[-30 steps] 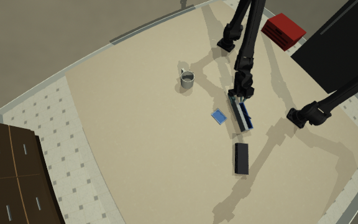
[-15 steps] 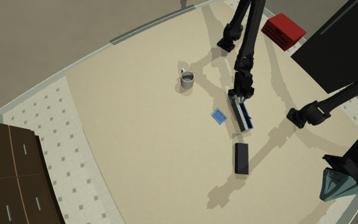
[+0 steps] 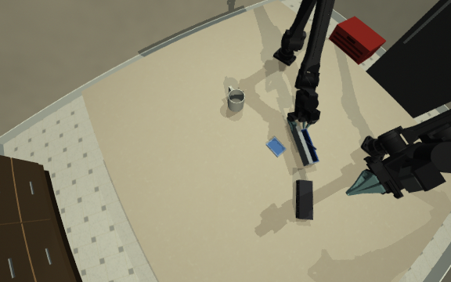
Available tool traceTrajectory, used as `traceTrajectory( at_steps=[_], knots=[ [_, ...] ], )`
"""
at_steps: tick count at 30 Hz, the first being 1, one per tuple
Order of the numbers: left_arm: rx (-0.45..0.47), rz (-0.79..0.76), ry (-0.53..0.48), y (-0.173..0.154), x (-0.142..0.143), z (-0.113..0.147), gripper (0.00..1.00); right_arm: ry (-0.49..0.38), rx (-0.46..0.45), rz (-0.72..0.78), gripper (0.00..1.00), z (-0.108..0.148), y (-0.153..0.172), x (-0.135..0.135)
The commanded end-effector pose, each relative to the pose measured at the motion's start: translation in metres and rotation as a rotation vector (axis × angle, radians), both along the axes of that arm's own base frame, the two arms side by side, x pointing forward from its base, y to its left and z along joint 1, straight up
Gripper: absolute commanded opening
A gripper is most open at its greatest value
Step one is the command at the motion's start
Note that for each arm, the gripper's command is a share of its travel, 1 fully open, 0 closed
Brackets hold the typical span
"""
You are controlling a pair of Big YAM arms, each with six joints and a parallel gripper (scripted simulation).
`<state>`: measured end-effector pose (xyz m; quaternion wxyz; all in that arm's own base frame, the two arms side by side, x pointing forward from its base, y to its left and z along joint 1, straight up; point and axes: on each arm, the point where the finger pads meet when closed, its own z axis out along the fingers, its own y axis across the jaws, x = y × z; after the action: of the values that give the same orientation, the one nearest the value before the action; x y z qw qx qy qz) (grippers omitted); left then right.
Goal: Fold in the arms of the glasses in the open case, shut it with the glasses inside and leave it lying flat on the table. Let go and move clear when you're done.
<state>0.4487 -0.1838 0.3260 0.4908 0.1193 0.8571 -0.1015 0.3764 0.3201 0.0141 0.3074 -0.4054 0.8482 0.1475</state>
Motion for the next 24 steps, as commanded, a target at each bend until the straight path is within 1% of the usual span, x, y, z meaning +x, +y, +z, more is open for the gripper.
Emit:
traceTrajectory(
  at_steps=[1,6,8,9,10,11,13,18,19,21,22,24],
  knots=[
    [0.012,-0.043,0.093,-0.027,-0.022,-0.027,0.0,-0.072,0.058,-0.021,0.57,0.034,0.013,0.028],
    [0.064,-0.113,0.205,-0.055,-0.06,-0.061,0.0,-0.072,0.058,-0.021,0.57,0.034,0.013,0.028],
    [0.064,-0.113,0.205,-0.055,-0.06,-0.061,0.0,-0.072,0.058,-0.021,0.57,0.034,0.013,0.028],
    [0.058,-0.124,0.196,-0.061,-0.063,-0.049,0.0,-0.072,0.058,-0.021,0.57,0.034,0.013,0.028],
    [0.084,-0.142,0.234,-0.063,-0.077,-0.068,0.0,-0.072,0.058,-0.021,0.57,0.034,0.013,0.028],
    [0.095,-0.157,0.251,-0.067,-0.086,-0.072,0.0,-0.072,0.058,-0.021,0.57,0.034,0.013,0.028],
    [0.137,-0.187,0.314,-0.076,-0.104,-0.095,0.0,-0.072,0.058,-0.021,0.57,0.034,0.013,0.028],
    [0.223,-0.255,0.417,-0.089,-0.153,-0.125,0.0,-0.072,0.058,-0.021,0.57,0.034,0.013,0.028],
    [0.239,-0.267,0.435,-0.091,-0.162,-0.13,0.0,-0.072,0.058,-0.021,0.57,0.034,0.013,0.028],
    [0.234,-0.278,0.42,-0.094,-0.169,-0.116,0.0,-0.072,0.058,-0.021,0.57,0.034,0.013,0.028],
    [0.259,-0.282,0.446,-0.091,-0.175,-0.129,0.0,-0.072,0.058,-0.021,0.57,0.034,0.013,0.028],
    [0.265,-0.284,0.451,-0.09,-0.178,-0.131,0.0,-0.072,0.058,-0.021,0.57,0.034,0.013,0.028]
  ],
)
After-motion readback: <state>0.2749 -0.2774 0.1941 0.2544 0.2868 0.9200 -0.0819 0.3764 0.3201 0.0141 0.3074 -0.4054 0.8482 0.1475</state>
